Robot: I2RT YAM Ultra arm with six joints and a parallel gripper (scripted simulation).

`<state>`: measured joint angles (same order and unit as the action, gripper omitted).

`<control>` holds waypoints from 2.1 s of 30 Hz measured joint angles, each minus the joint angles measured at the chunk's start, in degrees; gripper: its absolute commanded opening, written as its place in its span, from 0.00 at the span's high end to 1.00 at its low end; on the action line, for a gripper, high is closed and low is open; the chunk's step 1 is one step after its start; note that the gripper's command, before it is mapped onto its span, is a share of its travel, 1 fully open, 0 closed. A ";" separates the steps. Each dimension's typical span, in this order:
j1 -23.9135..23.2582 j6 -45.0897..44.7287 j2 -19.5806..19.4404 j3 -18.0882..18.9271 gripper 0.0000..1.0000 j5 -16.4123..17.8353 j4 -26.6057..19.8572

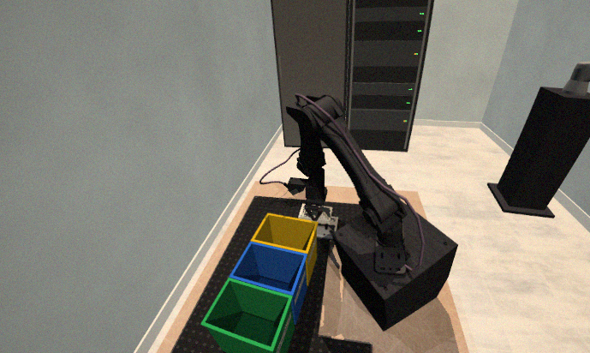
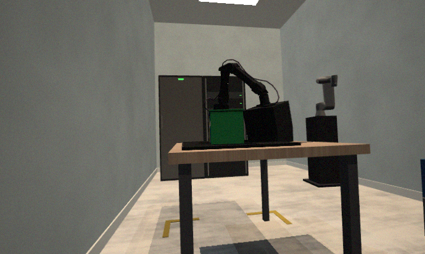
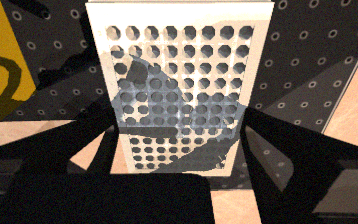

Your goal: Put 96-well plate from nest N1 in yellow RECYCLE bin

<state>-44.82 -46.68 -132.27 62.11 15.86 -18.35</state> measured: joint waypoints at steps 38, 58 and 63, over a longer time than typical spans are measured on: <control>-2.43 -2.56 9.27 0.59 1.00 -0.17 -10.56; -3.76 -3.91 13.53 1.92 1.00 -0.17 -16.70; -4.15 -4.28 14.75 2.54 1.00 -0.17 -18.36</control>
<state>-48.97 -50.96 -117.51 64.64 15.68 -36.71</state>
